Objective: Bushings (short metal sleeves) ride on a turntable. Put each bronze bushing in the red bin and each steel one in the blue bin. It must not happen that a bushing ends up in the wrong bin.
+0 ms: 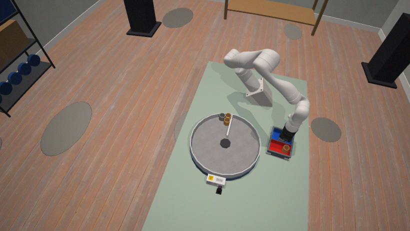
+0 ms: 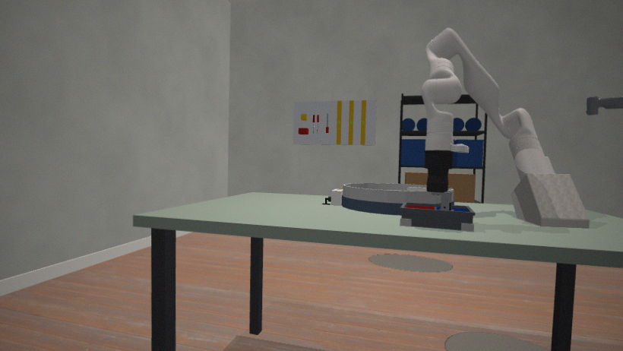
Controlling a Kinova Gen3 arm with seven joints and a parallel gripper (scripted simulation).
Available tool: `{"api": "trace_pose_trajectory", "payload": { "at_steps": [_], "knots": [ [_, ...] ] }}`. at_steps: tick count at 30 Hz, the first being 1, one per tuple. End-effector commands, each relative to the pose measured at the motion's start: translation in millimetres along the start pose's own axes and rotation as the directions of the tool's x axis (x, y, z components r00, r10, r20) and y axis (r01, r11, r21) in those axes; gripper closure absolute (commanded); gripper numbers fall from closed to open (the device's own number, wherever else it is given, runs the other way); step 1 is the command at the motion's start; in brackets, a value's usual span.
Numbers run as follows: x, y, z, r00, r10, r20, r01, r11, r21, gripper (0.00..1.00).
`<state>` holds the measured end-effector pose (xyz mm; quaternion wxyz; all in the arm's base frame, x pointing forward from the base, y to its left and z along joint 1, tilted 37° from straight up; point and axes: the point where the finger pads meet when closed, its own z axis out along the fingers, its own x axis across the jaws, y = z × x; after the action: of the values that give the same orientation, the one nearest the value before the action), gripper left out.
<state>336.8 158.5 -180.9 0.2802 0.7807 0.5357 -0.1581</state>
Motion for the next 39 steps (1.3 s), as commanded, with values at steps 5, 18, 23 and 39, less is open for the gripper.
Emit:
{"api": "trace_pose_trajectory", "payload": {
  "at_steps": [5,18,23,39],
  "knots": [
    [1,1,-3.9,1.000,0.000,-0.004,0.000,1.000,-0.001,0.53],
    [1,1,-6.8,1.000,0.000,-0.004,0.000,1.000,-0.001,0.53],
    [1,1,-8.7,1.000,0.000,-0.004,0.000,1.000,-0.001,0.53],
    [1,0,-12.8,1.000,0.000,-0.004,0.000,1.000,-0.001,0.53]
  ]
}}
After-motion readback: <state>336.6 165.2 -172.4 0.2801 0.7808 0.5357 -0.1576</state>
